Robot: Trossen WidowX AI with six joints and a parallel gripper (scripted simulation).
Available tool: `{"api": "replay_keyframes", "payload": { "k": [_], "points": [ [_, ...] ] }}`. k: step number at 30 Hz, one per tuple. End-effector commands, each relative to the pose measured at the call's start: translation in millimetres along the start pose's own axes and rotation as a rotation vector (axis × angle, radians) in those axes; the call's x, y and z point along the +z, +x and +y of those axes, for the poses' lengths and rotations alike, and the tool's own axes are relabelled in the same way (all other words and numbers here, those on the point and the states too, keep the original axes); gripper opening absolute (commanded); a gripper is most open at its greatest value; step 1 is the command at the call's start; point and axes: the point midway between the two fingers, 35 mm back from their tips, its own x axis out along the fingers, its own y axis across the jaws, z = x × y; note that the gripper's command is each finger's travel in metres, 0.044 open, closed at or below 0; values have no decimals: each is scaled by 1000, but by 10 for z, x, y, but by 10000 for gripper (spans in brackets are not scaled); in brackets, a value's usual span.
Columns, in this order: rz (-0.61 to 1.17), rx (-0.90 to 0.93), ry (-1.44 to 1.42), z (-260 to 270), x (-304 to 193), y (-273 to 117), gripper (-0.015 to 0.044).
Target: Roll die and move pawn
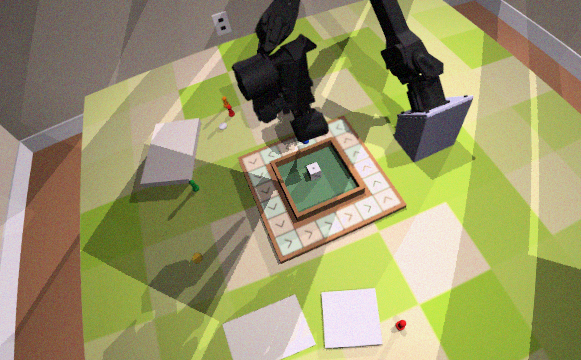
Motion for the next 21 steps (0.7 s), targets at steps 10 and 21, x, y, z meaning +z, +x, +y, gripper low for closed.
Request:
{"api": "replay_keyframes", "payload": {
  "k": [10,21],
  "points": [
    [-16,-23,309,-212,-68,20,200],
    [-16,-23,309,-217,-62,242,200]
  ]
}}
